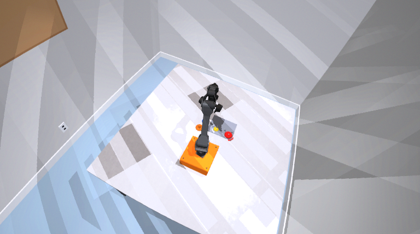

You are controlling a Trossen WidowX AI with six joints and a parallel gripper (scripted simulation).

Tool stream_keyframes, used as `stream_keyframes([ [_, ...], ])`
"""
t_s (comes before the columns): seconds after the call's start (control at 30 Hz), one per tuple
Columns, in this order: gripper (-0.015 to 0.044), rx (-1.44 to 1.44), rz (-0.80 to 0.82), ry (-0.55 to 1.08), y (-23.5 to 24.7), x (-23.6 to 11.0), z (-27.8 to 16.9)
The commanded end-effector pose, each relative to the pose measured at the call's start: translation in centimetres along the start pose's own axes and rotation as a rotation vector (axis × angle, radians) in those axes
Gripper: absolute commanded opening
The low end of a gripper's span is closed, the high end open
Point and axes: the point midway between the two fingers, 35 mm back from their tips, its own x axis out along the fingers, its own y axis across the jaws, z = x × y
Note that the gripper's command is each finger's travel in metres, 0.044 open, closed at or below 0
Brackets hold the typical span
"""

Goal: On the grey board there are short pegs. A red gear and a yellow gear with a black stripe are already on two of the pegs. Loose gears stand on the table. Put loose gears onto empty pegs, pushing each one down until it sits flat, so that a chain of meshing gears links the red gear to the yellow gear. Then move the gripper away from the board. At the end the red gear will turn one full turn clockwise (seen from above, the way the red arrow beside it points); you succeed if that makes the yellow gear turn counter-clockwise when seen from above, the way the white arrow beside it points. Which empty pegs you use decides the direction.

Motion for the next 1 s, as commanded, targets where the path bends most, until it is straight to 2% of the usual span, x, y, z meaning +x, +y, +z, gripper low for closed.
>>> stream_keyframes([
  [0.0,0.044,0.006,0.002,0.014,0.1,1.4,-0.3],
  [0.87,0.044,0.006,0.002,0.014,0.1,4.1,-0.4],
  [0.97,0.0361,0.006,0.002,0.014,0.1,4.1,-0.4],
])
